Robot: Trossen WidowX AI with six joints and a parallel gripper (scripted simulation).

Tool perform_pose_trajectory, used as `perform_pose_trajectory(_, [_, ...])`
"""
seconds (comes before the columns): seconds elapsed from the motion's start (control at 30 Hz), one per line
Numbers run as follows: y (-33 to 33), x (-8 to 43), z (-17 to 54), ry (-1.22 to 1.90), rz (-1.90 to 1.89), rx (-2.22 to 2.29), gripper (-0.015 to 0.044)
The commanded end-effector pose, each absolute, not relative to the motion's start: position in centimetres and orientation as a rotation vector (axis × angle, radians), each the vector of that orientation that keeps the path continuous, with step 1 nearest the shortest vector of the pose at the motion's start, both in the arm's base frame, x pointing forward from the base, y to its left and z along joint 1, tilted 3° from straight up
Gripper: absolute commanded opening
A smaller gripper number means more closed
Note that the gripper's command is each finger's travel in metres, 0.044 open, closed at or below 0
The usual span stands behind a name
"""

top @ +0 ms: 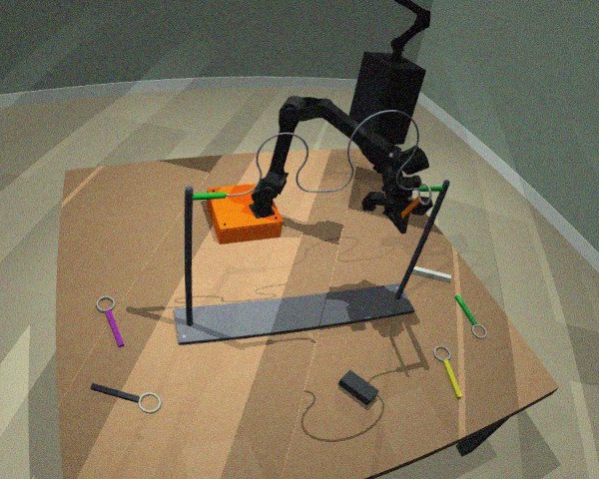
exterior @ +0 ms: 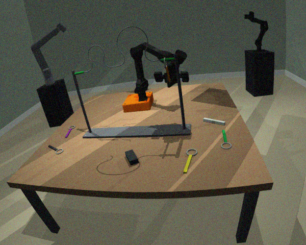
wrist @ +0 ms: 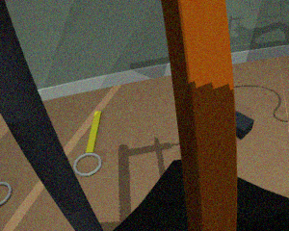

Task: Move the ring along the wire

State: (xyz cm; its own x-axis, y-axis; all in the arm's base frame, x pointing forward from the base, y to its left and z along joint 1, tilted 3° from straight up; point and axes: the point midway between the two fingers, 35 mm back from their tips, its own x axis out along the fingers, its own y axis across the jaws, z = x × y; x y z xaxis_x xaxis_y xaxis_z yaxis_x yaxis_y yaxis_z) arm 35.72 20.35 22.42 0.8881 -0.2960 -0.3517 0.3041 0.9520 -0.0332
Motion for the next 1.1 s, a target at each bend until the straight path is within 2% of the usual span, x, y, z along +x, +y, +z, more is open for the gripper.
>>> perform_pose_trajectory(0.0, [20.3, 35.7, 22.4, 0.359, -0.317, 0.025, -0.015])
perform_pose_trajectory(0.13, [20.3, 35.7, 22.4, 0.359, -0.317, 0.025, -0.015])
perform_pose_trajectory(0.53, [20.4, 35.5, 22.5, 0.363, -0.312, 0.024, 0.016])
perform_pose_trajectory(0.9, [21.7, 31.6, 23.9, 0.365, -0.316, 0.026, 0.016])
perform_pose_trajectory(1.07, [21.8, 31.3, 24.1, 0.364, -0.316, 0.025, 0.016])
